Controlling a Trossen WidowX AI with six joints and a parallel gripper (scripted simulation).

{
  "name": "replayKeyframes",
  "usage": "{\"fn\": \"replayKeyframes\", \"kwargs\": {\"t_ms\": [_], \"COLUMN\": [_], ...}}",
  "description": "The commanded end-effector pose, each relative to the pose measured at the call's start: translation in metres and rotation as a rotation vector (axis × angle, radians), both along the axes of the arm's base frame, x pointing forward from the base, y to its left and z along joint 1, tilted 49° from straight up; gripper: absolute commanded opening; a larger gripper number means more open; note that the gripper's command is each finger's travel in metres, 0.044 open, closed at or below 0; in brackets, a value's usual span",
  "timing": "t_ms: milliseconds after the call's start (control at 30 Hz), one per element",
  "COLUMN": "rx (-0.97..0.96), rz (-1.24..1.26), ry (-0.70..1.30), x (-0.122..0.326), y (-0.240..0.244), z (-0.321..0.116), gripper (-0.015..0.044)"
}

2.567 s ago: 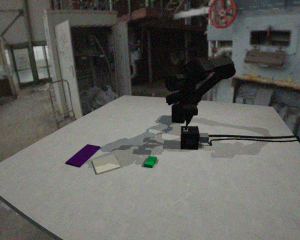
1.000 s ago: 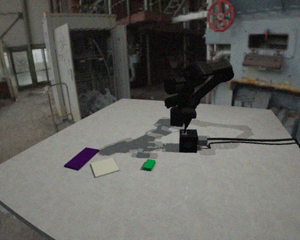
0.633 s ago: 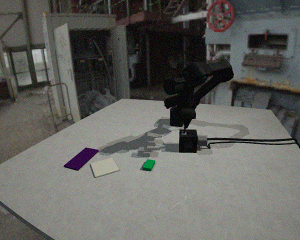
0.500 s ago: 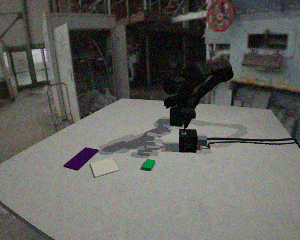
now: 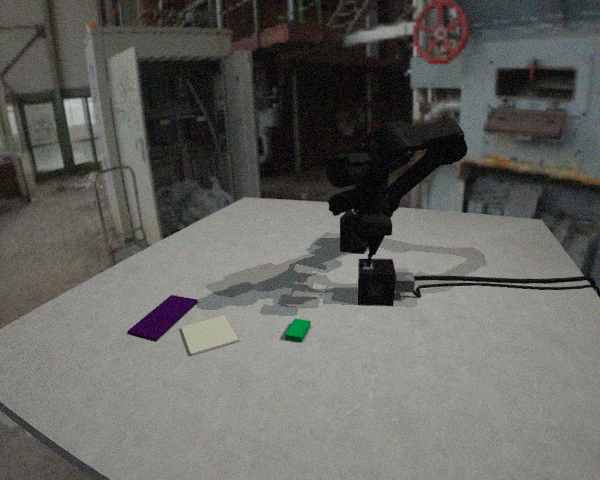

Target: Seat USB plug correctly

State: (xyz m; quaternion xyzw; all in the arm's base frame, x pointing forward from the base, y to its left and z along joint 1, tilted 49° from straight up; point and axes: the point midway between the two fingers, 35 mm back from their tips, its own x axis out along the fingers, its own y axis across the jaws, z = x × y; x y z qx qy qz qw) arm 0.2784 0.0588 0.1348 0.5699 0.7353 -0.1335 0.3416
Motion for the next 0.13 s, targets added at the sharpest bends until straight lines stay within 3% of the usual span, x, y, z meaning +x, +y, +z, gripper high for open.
{"fn": "replayKeyframes", "kwargs": {"t_ms": [0, 100], "rx": [-0.004, -0.004], "rz": [0.003, 0.003], "ry": [-0.005, -0.005], "x": [0.0021, 0.0025], "y": [-0.004, -0.0062], "z": [0.0029, 0.0049], "gripper": [0.0095, 0.0095]}}
